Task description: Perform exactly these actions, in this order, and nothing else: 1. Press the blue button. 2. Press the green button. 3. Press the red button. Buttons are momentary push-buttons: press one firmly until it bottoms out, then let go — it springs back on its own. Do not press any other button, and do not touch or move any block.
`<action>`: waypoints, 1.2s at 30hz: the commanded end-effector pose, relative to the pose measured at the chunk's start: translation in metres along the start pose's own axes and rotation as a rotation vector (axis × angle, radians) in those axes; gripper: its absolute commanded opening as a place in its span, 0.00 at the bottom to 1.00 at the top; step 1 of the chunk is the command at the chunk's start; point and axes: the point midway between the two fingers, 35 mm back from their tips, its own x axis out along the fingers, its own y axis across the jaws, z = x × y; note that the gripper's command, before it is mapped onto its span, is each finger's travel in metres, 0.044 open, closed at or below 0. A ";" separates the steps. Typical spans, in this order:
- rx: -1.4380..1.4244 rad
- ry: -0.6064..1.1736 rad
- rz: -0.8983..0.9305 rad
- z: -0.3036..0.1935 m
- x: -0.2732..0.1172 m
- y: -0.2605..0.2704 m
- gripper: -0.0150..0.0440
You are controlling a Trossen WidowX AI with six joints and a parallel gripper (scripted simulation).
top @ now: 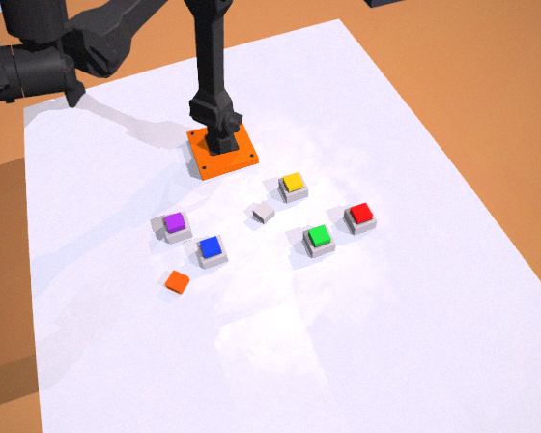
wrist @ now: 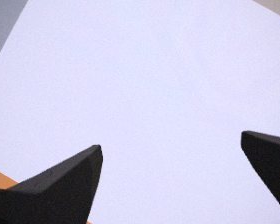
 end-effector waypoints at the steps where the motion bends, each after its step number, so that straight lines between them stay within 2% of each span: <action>1: -0.006 0.005 0.018 -0.001 -0.001 0.005 0.93; 5: -0.106 0.110 0.356 -0.028 -0.025 0.089 0.93; 10: -0.175 0.204 0.600 -0.053 -0.059 0.141 0.93; 17: -0.273 0.370 0.933 -0.092 -0.126 0.195 0.93; 25: -0.394 0.614 1.279 -0.133 -0.219 0.218 0.93; 34: -0.563 0.962 1.611 -0.166 -0.325 0.194 0.93; 36: -0.569 0.976 1.620 -0.167 -0.328 0.192 0.93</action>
